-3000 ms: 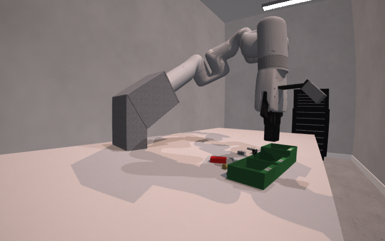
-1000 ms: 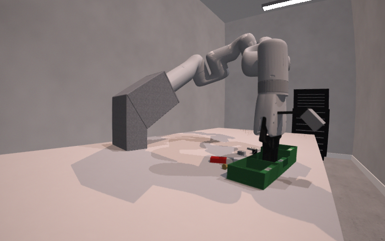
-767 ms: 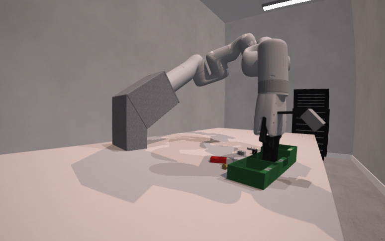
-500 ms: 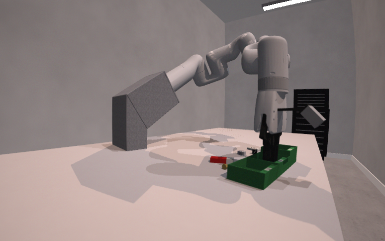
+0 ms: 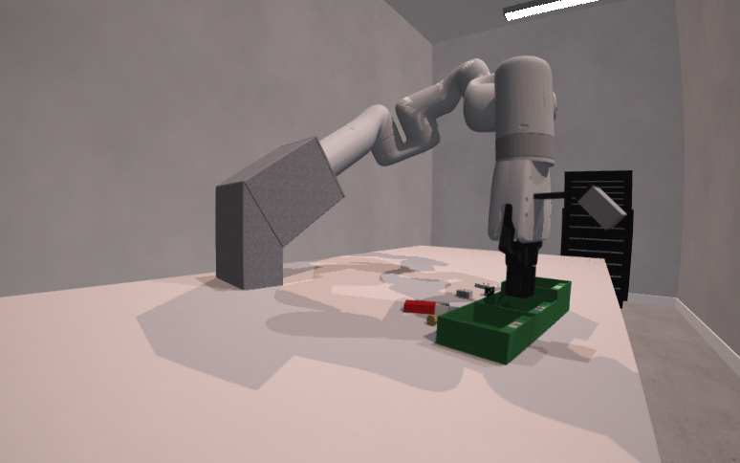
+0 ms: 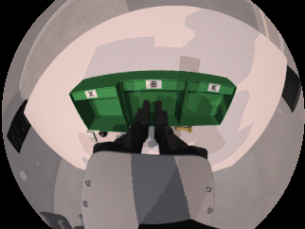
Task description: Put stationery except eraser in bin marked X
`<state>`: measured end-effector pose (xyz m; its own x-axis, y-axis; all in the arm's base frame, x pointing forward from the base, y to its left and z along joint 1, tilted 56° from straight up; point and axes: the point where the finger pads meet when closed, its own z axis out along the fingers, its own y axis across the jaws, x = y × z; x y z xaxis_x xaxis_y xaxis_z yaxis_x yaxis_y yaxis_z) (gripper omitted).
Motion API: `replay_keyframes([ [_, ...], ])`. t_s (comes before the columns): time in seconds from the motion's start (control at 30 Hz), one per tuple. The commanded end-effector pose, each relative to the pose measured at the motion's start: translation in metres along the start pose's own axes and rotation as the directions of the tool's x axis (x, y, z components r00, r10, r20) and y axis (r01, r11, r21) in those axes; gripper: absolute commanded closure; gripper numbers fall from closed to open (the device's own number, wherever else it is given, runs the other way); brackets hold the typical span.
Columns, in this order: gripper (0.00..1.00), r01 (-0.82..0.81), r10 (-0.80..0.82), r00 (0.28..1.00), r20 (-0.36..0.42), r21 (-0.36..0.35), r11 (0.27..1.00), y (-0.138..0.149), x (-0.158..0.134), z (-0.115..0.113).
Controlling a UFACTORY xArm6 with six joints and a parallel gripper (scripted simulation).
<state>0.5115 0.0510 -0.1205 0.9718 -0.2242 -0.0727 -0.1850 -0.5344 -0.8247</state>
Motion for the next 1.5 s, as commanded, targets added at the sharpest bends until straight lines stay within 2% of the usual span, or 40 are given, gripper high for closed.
replay_keyframes([
  [0.0, 0.93, 0.001, -0.001, 1.000, -0.003, -0.001, 1.000, 0.000, 0.001, -0.005],
  [0.3, 0.93, 0.001, -0.001, 1.000, -0.003, -0.001, 1.000, 0.000, 0.001, -0.036],
  [0.4, 0.93, 0.001, -0.001, 1.000, -0.003, -0.001, 1.000, 0.000, 0.001, -0.036],
  [0.53, 0.93, 0.001, -0.001, 1.000, -0.003, -0.001, 1.000, -0.020, -0.002, -0.036],
  [0.6, 0.93, 0.001, -0.001, 1.000, -0.003, -0.001, 1.000, -0.020, -0.002, -0.036],
  [1.03, 0.93, 0.001, -0.001, 1.000, -0.003, 0.000, 1.000, -0.084, -0.013, -0.036],
  [1.17, 0.93, 0.001, -0.001, 1.000, -0.003, 0.000, 1.000, -0.084, -0.013, -0.036],
  [1.47, 0.93, 0.001, -0.001, 1.000, -0.003, 0.000, 1.000, -0.084, -0.013, -0.012],
])
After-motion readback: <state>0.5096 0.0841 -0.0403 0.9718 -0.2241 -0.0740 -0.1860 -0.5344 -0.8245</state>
